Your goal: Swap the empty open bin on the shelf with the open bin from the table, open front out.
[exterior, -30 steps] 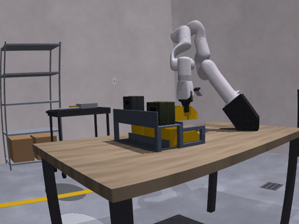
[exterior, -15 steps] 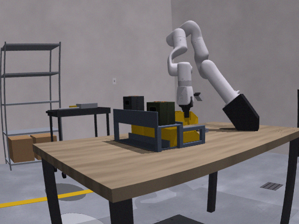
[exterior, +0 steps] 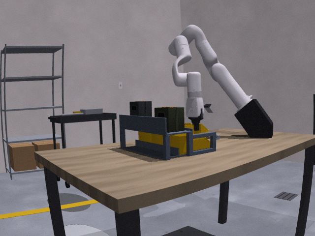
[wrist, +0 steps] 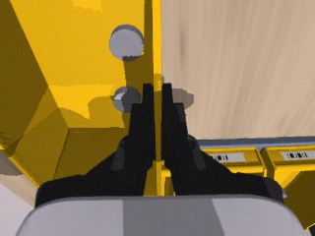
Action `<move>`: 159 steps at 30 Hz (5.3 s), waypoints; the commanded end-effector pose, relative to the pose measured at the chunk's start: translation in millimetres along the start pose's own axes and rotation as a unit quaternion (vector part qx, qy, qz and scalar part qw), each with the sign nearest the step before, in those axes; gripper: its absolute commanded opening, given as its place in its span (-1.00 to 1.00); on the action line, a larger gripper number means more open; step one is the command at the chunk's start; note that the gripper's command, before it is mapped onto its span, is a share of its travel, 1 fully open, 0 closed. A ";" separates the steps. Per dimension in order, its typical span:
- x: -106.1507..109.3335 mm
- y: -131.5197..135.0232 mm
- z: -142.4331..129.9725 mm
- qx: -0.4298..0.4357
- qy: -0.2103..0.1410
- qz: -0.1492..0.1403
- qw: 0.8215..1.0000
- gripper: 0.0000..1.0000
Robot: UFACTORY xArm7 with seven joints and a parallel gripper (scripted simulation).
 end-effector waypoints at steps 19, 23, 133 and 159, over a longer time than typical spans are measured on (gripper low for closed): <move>-9.5 1.2 -0.8 0.000 -0.007 0.004 1.000 -1.00; -9.6 1.2 -0.8 0.000 -0.007 0.004 1.000 -1.00; 16.9 1.5 -0.1 0.000 -0.007 0.004 1.000 -0.49; 54.6 1.8 0.4 0.000 -0.007 0.004 1.000 -0.49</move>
Point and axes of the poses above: the point where the finger pads meet when closed, its own x axis back along the fingers, its own y axis across the jaws, z = x × y, the point moved 4 cm from there along x, back along the fingers, and after that the axes turned 8 degrees about -x, right-handed, at the moved point
